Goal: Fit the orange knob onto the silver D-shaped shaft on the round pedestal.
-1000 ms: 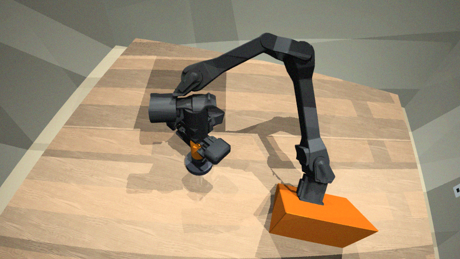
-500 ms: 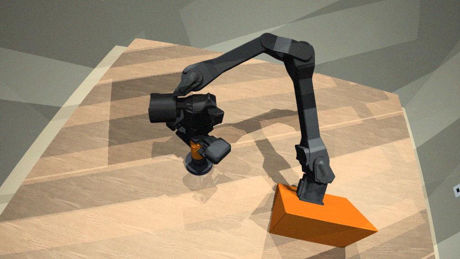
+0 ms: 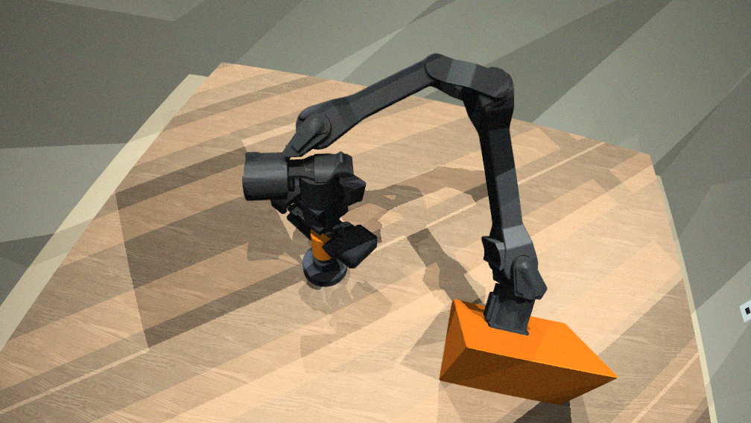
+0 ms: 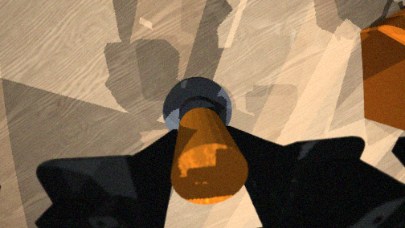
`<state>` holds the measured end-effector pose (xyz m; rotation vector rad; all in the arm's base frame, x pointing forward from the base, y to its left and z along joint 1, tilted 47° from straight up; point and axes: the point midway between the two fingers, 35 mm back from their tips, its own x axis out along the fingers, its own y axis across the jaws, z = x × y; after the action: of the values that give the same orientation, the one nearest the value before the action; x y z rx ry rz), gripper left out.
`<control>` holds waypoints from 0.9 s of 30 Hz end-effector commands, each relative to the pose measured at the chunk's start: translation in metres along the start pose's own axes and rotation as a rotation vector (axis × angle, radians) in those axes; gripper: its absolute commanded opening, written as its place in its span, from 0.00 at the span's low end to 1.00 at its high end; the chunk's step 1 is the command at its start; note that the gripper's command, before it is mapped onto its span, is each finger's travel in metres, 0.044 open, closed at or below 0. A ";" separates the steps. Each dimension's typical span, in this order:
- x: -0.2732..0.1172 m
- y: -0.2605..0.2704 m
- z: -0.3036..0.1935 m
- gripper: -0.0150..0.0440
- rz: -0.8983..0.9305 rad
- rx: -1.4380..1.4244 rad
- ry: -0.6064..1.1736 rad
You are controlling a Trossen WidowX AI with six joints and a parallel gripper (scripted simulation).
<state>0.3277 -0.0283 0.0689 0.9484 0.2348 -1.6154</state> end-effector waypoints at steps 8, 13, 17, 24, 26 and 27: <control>-0.007 0.000 0.001 0.25 0.001 0.023 0.000; -0.006 0.000 0.001 0.25 0.001 0.075 0.000; -0.004 0.001 -0.001 0.25 0.001 0.076 0.000; -0.002 0.001 -0.001 0.25 0.001 0.076 0.000; -0.001 0.000 0.000 0.25 0.001 0.076 0.000; -0.001 0.000 0.000 0.25 0.001 0.076 0.000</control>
<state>0.3285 -0.0269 0.0697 1.0060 0.1733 -1.6340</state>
